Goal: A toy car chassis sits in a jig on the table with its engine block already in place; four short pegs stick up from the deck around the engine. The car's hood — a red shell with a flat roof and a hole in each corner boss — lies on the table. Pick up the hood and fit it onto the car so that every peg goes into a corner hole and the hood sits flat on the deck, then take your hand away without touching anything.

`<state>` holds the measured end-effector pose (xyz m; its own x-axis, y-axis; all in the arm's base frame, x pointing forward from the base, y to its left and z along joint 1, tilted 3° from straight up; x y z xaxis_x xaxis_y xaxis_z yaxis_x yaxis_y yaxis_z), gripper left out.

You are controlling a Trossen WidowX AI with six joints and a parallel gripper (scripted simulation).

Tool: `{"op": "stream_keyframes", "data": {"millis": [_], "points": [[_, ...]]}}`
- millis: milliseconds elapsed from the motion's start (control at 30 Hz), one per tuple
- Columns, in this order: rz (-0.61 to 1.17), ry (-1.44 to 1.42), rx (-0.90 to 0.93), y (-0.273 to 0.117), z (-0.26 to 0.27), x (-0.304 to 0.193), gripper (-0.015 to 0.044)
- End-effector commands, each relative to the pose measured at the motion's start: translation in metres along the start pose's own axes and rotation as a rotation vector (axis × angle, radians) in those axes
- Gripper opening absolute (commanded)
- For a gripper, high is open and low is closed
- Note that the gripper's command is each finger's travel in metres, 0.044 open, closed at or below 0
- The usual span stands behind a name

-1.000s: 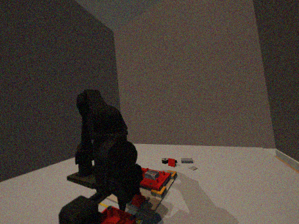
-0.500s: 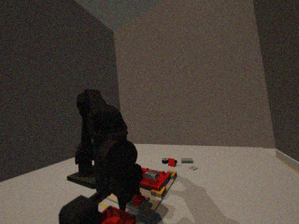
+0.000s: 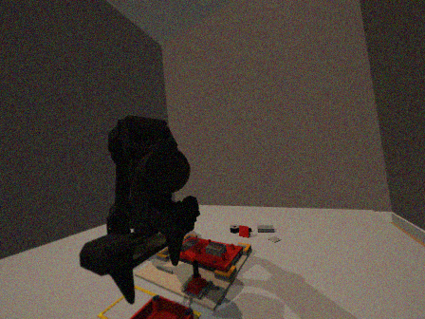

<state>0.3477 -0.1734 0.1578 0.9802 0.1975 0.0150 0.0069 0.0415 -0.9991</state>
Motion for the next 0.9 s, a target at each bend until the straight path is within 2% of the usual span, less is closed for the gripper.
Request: {"op": "stream_keyframes", "data": {"millis": [0, 433, 867], "points": [[-0.004, -0.005, -0.001, -0.015, 0.001, -0.002, 0.044], [-0.013, 0.001, -0.007, -0.007, 0.0, 0.0, 0.044], [-0.373, 0.065, -0.065, 0.023, -0.011, -0.012, 0.044]]}}
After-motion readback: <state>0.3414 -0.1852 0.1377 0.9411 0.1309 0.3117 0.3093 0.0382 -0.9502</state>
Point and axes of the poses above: the point midway between the two fingers, 35 mm back from their tips, its own y axis out along the fingers, its own z axis across the jaws, x = y × z, the point moved 6 cm from there along -y, back along the fingers, and after that the axes turned 14 degrees about -y, right-handed, at the moved point
